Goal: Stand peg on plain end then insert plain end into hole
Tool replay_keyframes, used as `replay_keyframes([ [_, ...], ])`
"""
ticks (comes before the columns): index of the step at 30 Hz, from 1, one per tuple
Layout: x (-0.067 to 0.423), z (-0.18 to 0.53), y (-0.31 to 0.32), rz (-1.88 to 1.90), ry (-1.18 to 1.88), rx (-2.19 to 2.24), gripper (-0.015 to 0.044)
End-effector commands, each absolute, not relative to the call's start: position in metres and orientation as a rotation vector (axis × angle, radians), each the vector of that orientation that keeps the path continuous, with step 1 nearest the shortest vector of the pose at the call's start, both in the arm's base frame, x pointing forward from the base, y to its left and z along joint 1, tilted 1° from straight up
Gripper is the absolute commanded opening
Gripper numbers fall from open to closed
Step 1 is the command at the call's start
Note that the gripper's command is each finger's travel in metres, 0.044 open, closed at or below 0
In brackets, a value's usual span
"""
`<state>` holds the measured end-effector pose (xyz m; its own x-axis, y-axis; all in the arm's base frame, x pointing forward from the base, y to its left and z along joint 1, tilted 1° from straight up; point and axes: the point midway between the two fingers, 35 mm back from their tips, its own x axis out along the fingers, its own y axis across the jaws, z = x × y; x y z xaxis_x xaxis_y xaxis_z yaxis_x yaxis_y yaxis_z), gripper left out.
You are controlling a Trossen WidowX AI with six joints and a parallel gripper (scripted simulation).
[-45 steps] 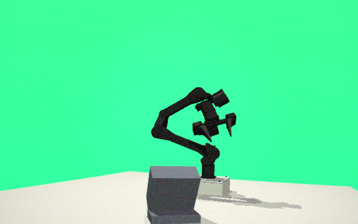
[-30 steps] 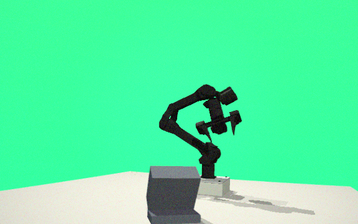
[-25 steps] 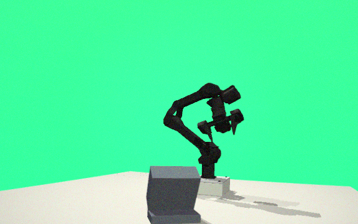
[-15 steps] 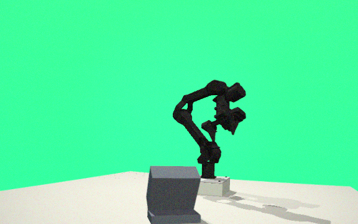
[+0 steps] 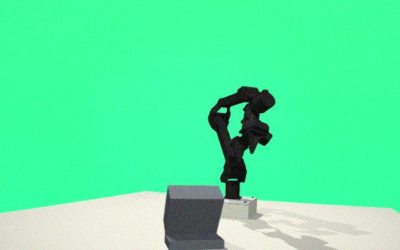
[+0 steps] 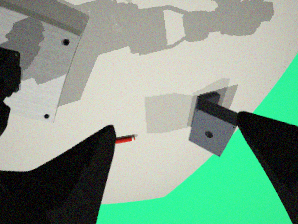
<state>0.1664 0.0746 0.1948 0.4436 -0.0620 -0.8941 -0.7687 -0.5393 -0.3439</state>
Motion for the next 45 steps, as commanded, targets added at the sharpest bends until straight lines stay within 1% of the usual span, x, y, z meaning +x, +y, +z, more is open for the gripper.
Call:
replay_keyframes([
  [1,0.178,0.191,0.072,1.108,0.779,-1.828,0.044],
  [22,0.249,0.161,0.018,0.823,1.191,-1.273,0.044],
  [34,0.277,0.137,-0.034,0.636,1.349,-0.946,0.044],
  [45,0.294,0.107,-0.094,0.437,1.452,-0.607,0.044],
])
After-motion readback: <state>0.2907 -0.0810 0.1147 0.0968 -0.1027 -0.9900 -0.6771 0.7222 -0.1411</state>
